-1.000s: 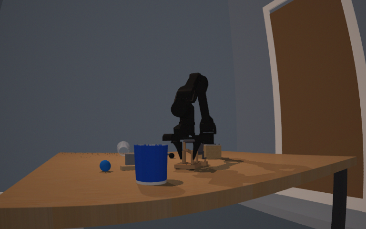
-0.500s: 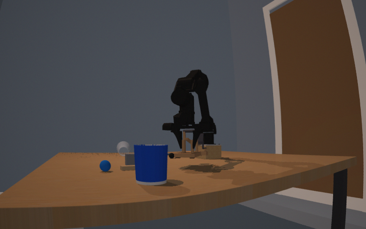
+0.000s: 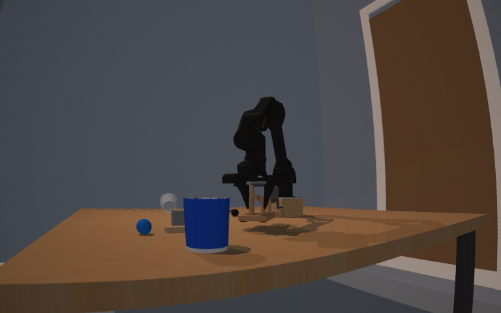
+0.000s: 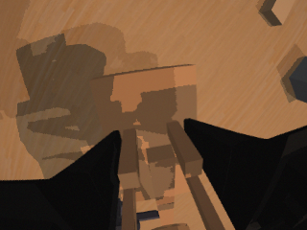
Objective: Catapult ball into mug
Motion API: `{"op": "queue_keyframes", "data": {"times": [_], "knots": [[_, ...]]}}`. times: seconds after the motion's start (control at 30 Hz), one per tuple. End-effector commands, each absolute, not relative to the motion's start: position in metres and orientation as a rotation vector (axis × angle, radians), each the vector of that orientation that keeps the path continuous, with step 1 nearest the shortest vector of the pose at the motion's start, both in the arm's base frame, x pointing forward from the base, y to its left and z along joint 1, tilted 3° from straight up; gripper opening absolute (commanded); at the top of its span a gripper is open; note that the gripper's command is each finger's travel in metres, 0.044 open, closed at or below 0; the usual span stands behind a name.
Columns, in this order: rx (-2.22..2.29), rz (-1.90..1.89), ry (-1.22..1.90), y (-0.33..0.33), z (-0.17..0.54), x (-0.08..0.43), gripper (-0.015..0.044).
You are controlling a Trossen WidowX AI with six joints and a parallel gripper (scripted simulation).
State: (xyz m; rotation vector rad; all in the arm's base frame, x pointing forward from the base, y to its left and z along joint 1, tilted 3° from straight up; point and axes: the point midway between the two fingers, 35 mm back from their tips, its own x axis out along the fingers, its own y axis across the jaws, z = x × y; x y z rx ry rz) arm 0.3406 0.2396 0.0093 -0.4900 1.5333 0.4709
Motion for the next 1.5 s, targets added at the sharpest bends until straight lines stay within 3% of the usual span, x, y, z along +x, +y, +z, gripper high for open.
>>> {"op": "queue_keyframes", "data": {"times": [0.0, 0.7, 1.13, 1.27, 1.47], "knots": [[-0.489, 0.47, 1.53, 0.239, 0.006, 0.341, 0.0], [-0.489, 0.469, 1.535, 0.239, -0.016, 0.341, 0.0], [-0.489, 0.469, 1.535, 0.239, -0.016, 0.341, 0.0341], [-0.489, 0.469, 1.535, 0.241, 0.025, 0.343, 0.044], [-0.489, 0.469, 1.535, 0.239, 0.084, 0.34, 0.044]]}}
